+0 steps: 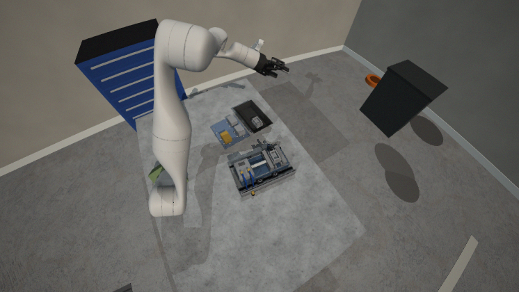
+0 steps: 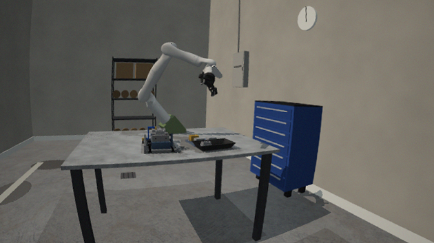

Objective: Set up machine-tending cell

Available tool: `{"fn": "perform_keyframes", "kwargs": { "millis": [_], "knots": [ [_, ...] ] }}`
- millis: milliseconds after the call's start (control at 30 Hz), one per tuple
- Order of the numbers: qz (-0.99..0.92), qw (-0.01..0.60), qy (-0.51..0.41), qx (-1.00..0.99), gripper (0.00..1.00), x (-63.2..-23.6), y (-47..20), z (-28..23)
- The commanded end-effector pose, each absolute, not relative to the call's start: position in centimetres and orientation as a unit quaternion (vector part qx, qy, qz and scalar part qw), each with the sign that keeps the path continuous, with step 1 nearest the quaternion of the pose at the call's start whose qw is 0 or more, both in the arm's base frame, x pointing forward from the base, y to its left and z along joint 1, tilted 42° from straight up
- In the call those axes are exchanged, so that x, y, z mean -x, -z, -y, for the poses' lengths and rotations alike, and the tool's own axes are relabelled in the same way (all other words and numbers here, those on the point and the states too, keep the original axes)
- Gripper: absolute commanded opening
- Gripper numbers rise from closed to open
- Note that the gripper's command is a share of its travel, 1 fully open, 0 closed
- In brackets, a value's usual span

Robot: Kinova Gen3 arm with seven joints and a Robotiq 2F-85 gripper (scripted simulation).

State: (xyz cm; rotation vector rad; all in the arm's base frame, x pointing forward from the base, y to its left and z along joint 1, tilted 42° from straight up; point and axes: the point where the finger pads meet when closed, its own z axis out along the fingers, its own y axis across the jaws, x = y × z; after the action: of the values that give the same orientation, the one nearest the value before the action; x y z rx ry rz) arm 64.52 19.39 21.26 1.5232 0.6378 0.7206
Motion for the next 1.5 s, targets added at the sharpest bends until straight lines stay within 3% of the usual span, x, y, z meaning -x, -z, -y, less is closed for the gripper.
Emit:
{"fn": "perform_keyframes", "kwargs": {
  "millis": [0,633,867,1133,1467],
  "knots": [
    [-0.277,0.62,-0.315,-0.663,1.0,-64.5,-21.4,-19.5],
    [-0.277,0.62,-0.314,-0.664,1.0,-64.5,-21.3,-19.5],
    [-0.258,0.595,-0.303,-0.699,1.0,-62.8,-18.8,-18.6],
    [-0.207,0.54,-0.273,-0.769,1.0,-58.4,-13.4,-17.1],
    [-0.053,0.424,-0.173,-0.887,1.0,-44.9,-3.3,-16.3]
  ]
}}
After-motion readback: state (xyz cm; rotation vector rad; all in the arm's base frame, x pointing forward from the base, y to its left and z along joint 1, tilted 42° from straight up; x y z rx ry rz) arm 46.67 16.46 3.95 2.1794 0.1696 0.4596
